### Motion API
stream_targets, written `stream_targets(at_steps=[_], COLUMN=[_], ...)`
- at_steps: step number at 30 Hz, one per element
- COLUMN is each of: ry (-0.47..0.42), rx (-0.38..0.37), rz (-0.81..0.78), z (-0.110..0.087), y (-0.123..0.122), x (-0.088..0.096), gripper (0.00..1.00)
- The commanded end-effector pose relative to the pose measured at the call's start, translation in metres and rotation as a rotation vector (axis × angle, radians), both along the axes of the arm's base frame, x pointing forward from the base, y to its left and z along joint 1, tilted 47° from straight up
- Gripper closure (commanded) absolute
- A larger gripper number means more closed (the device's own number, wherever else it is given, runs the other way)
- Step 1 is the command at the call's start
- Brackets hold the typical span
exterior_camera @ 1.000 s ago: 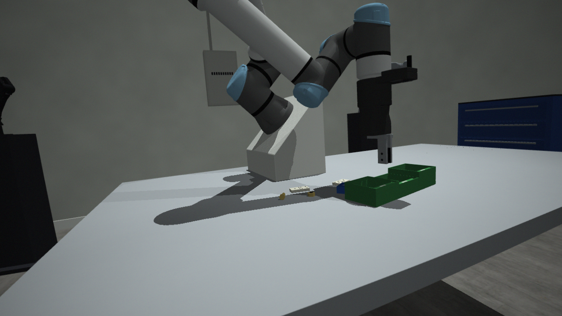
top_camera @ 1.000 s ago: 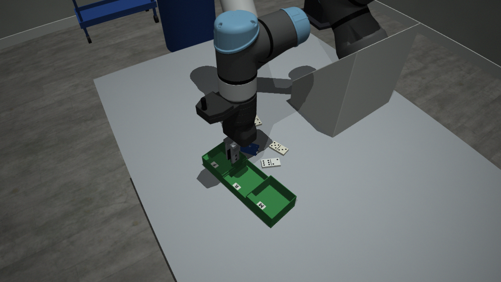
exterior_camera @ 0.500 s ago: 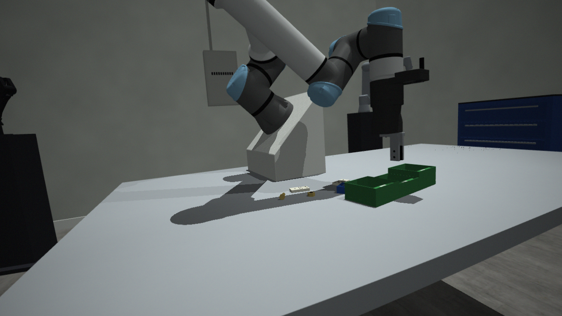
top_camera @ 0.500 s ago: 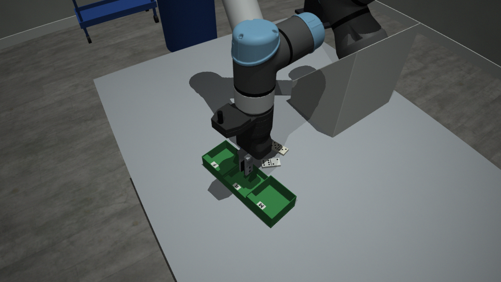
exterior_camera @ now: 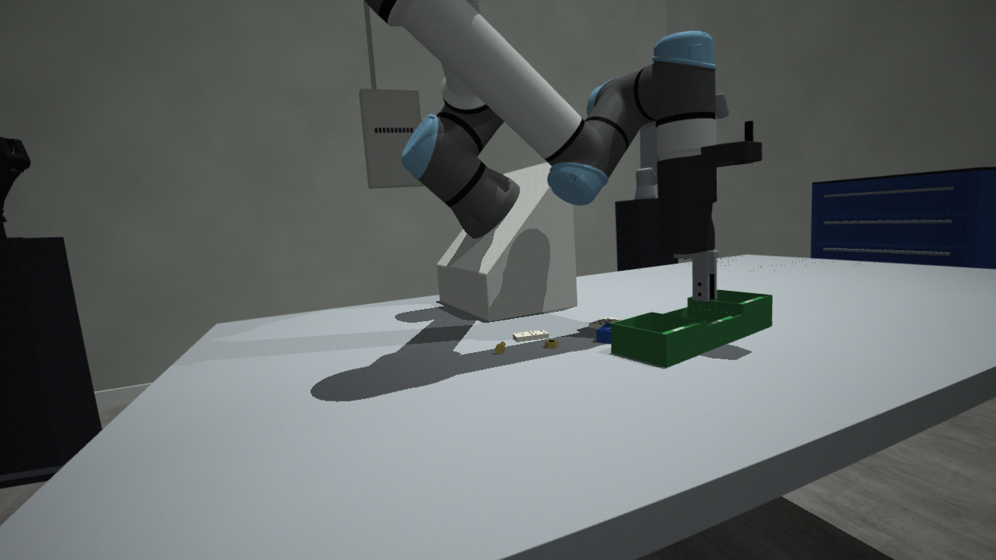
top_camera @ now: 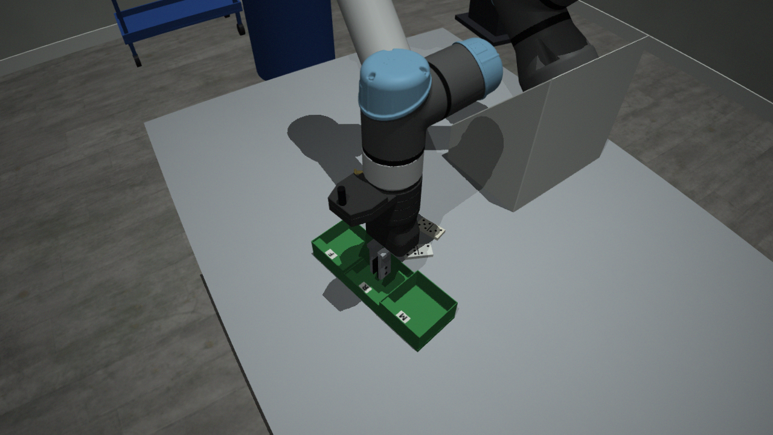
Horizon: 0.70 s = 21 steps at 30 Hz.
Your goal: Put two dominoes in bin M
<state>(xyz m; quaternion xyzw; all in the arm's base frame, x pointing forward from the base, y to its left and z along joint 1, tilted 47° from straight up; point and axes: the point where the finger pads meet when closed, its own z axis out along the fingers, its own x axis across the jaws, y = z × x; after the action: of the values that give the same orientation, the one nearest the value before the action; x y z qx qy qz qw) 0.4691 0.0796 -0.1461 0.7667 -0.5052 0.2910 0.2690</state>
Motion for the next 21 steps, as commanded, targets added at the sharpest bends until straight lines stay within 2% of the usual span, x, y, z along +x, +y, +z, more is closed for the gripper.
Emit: stream_targets(at_steps=[1, 8, 21], ry=[-0.001, -0.001, -0.001], rx=[0.001, 0.001, 0.001], rz=[0.002, 0.002, 0.002], z=[-0.01, -0.023, -0.026], y=[-0.01, -0.023, -0.026], x=[0.003, 0.006, 0.007], gripper=[0.69, 0.69, 0.69])
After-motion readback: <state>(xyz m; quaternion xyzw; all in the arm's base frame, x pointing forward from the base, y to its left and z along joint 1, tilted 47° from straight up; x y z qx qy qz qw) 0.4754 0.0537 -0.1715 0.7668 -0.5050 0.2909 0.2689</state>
